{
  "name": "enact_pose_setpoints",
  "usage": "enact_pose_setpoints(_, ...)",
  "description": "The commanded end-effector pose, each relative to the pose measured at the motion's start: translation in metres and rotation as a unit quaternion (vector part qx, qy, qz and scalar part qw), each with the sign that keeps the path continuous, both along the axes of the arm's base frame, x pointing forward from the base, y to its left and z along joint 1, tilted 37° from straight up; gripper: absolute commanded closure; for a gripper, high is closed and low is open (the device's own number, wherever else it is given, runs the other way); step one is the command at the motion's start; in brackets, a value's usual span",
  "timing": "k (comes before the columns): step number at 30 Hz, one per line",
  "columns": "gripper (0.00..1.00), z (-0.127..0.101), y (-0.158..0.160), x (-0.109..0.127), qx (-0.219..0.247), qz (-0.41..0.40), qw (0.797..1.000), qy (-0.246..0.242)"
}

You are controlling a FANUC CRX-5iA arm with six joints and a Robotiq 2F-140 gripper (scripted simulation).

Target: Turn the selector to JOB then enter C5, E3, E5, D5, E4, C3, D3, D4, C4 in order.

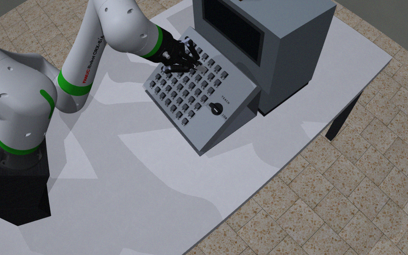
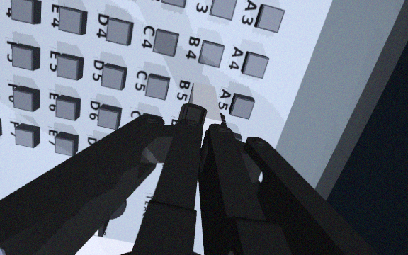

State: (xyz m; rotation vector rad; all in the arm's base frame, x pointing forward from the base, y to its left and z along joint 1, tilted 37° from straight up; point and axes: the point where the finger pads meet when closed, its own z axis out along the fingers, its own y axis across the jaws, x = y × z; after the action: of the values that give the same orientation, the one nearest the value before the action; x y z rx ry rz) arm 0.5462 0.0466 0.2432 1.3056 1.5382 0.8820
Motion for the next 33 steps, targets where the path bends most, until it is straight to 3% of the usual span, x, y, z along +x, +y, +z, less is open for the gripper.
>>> enact_pose_setpoints(1, 1.0, 0.0001, 0.0, -0.0001, 0.0, 0.0, 1.0, 0.0)
enact_pose_setpoints(33, 1.0, -0.0024, -0.0002, 0.0069, 0.0, 0.0, 1.0, 0.0)
